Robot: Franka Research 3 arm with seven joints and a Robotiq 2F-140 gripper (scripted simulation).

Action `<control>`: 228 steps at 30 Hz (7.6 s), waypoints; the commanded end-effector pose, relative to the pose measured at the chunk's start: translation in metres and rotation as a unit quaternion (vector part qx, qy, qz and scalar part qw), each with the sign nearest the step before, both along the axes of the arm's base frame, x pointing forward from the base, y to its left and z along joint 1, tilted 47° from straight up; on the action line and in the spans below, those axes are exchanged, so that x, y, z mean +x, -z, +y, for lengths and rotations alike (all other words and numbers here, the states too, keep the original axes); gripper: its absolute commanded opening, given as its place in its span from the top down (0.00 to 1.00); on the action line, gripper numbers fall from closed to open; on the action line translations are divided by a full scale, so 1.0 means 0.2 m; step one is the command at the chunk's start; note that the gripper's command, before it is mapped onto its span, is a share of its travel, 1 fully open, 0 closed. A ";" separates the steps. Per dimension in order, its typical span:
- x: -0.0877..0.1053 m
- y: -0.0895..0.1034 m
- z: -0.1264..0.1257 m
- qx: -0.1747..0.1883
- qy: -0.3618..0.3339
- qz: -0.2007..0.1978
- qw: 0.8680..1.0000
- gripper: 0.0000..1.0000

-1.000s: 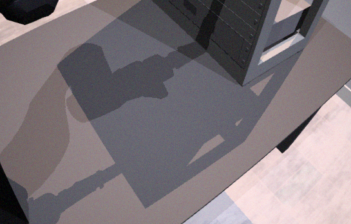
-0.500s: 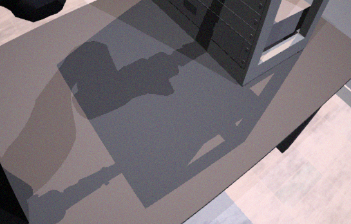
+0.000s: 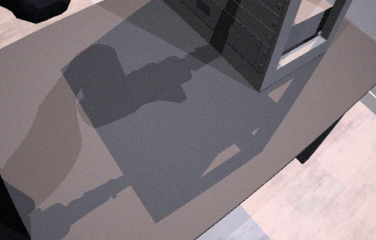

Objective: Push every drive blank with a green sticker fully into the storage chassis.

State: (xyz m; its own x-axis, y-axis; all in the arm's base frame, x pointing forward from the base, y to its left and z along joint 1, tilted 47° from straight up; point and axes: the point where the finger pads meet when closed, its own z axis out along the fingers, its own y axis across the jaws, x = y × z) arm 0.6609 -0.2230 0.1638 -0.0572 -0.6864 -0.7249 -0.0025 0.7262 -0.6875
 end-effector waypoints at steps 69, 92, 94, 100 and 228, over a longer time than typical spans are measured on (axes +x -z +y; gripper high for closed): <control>0.02 0.00 0.01 0.004 -0.001 -0.001 1.000 1.00; 0.02 0.00 0.01 0.004 -0.001 -0.001 1.000 1.00; 0.02 0.00 0.01 0.004 -0.001 -0.001 1.000 1.00; 0.04 0.00 0.01 0.004 -0.001 -0.001 1.000 1.00; 0.24 0.00 0.04 0.004 -0.001 -0.001 1.000 1.00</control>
